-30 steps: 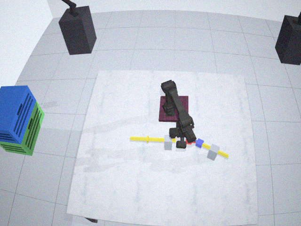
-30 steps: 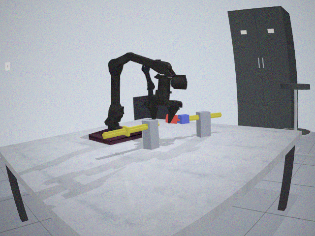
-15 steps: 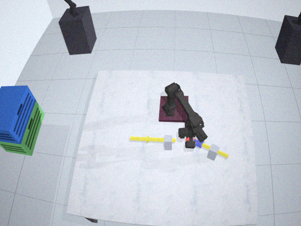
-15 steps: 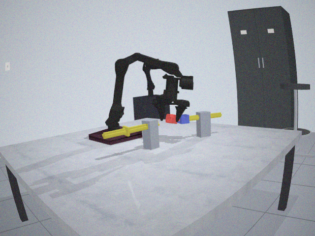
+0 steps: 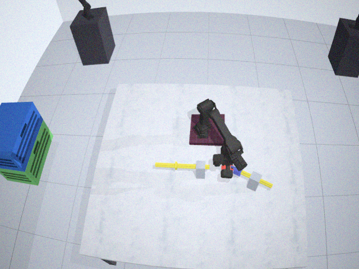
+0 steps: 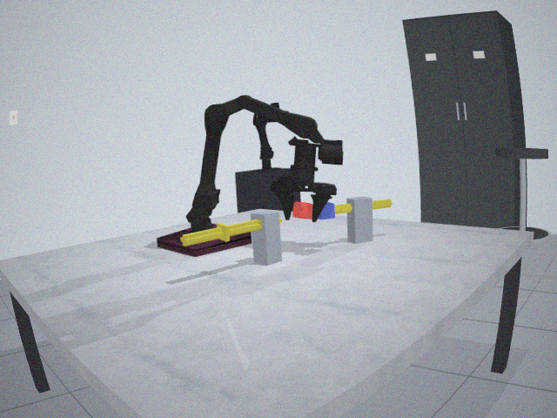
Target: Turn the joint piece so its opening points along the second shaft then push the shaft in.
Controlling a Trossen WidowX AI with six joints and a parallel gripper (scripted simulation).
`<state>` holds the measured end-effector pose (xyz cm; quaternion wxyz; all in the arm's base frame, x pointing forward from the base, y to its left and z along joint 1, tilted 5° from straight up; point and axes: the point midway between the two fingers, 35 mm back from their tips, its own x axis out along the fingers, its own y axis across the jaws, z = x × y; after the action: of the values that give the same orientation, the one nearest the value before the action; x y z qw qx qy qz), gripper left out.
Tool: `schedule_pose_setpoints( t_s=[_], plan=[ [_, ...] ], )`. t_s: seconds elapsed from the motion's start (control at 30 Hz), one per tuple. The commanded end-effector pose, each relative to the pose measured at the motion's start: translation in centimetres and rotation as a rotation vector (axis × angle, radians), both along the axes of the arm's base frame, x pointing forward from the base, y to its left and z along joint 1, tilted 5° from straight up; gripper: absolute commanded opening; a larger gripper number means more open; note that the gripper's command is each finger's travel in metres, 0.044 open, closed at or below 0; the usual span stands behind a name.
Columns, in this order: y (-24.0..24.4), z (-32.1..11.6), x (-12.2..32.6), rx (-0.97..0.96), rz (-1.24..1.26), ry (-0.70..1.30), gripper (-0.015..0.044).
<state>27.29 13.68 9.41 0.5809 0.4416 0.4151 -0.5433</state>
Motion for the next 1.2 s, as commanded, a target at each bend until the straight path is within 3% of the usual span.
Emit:
schedule_pose_setpoints(
  t_s=[0.0, 0.1, 0.43, 1.17],
  plan=[
    [-0.27, -0.84, -0.05, -0.001, 0.001, 0.006, 0.0440],
    [-0.33, -1.06, -0.04, -0.001, 0.001, 0.006, 0.0440],
    [-0.33, -1.06, -0.04, -0.001, 0.001, 0.006, 0.0182],
    [-0.33, -1.06, -0.04, -0.001, 0.001, 0.006, 0.0182]
  ],
)
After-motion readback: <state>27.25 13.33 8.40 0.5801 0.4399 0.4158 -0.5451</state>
